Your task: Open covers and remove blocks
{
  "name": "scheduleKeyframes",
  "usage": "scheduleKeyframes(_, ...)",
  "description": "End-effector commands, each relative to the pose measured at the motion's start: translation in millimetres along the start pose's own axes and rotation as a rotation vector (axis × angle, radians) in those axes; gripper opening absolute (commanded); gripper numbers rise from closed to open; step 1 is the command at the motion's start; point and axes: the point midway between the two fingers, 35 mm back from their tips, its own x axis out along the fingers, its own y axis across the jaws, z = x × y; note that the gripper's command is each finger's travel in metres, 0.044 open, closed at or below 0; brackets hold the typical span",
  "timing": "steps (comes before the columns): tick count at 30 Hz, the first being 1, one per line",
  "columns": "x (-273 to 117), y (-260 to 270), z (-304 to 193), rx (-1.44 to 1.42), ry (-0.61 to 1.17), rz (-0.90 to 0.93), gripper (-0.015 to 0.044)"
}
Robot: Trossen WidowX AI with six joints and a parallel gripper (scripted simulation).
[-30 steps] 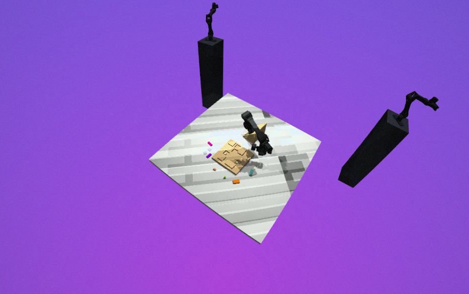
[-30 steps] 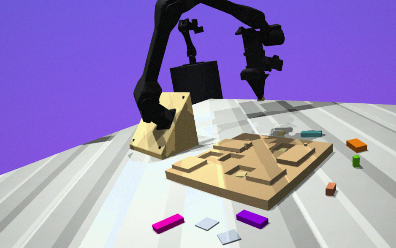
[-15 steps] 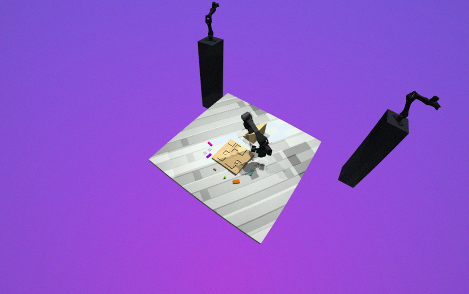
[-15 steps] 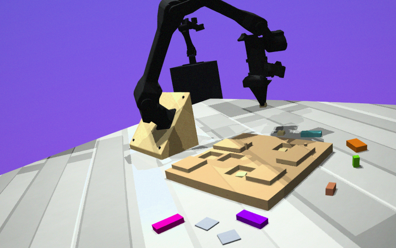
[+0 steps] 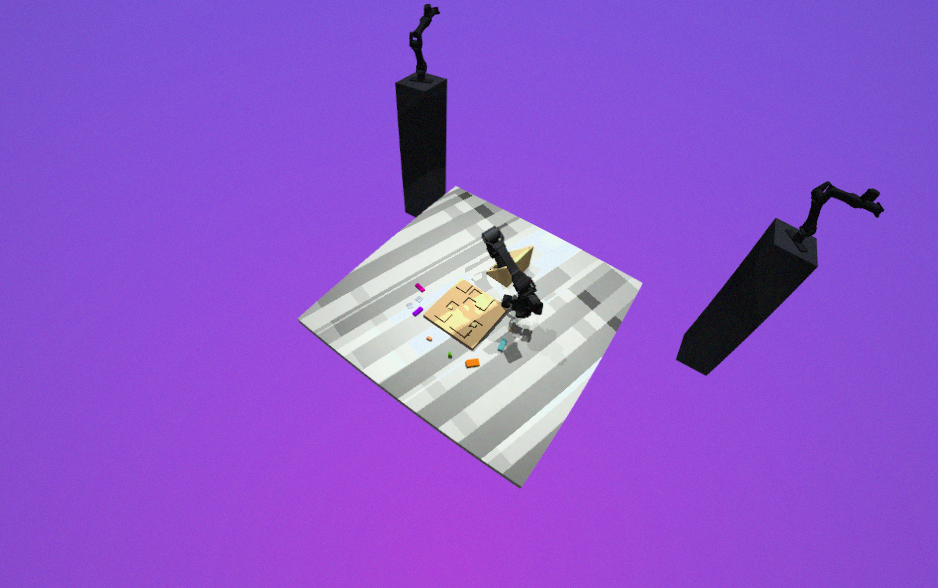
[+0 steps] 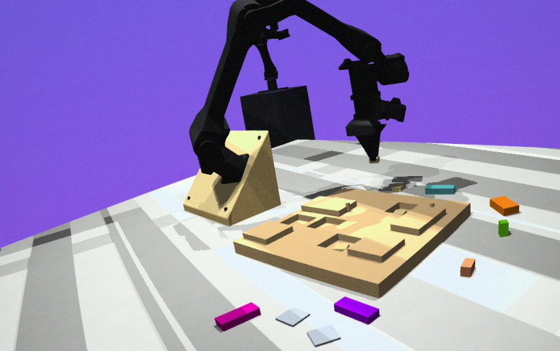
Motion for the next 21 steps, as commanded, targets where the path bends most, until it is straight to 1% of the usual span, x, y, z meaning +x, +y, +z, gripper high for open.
scheduleKeyframes(1, 7.8, 0.0, -0.4, -0.007, 0.001, -0.005, 0.008)
scheduleKeyframes(21, 40.5, -1.2, -2.1, -0.006, 0.001, -0.007, 0.008)
